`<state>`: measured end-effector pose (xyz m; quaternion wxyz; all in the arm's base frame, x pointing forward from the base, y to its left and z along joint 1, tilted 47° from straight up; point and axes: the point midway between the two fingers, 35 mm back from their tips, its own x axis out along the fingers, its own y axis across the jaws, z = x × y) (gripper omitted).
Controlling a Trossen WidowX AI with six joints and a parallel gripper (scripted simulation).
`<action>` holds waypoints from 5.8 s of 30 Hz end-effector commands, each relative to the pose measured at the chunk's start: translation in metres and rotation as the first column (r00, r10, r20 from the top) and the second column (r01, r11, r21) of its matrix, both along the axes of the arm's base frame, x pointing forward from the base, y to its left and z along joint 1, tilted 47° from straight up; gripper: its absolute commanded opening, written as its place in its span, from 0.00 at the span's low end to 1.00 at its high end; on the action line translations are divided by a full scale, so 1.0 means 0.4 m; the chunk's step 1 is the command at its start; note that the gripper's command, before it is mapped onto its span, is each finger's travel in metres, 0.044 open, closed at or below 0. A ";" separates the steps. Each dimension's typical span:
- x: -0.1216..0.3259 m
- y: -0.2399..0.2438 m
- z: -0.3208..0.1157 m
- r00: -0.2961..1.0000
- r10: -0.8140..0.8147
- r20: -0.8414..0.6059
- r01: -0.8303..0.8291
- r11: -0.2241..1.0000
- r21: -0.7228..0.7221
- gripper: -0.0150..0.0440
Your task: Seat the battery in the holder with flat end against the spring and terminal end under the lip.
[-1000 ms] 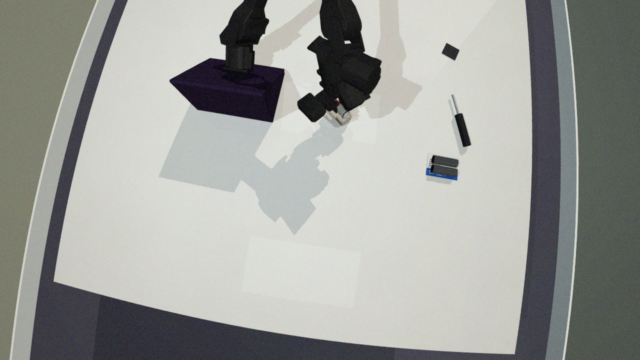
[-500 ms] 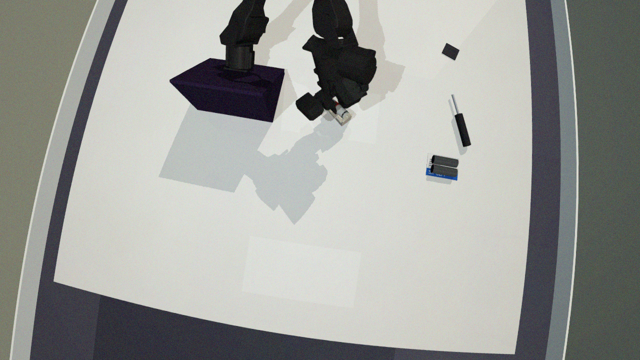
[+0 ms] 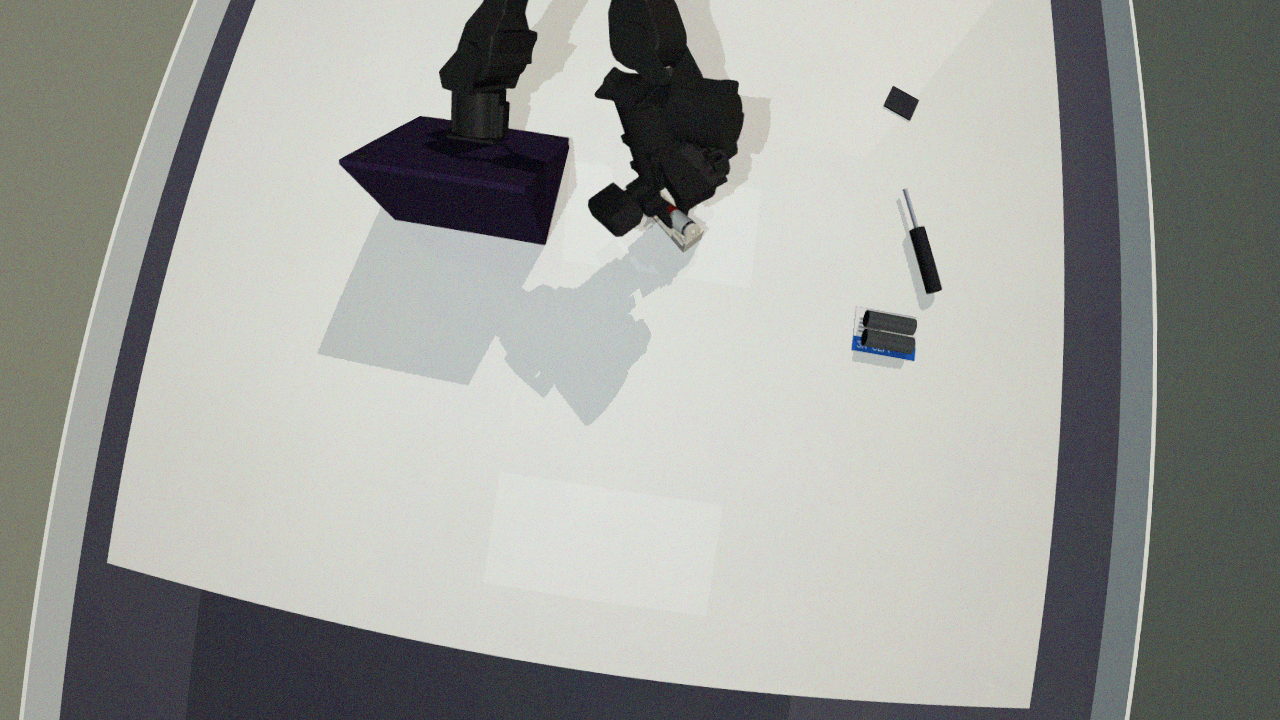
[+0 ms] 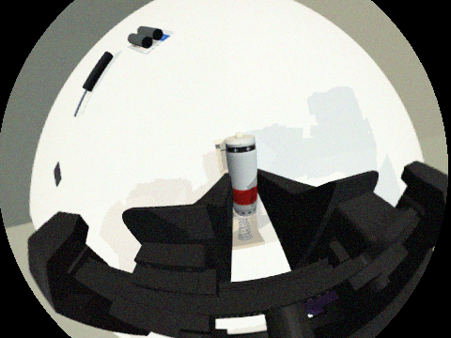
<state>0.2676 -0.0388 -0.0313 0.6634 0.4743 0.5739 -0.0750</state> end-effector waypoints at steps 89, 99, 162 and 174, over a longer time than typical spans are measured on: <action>-0.029 0.042 0.005 0.985 0.122 -0.126 -0.113 0.991 0.070 0.37; -0.024 0.042 0.001 0.975 0.159 -0.155 -0.144 0.984 0.105 0.37; -0.002 0.040 -0.010 0.903 0.333 -0.271 -0.258 0.926 0.277 0.37; 0.022 0.027 -0.022 0.905 0.330 -0.268 -0.257 0.927 0.273 0.37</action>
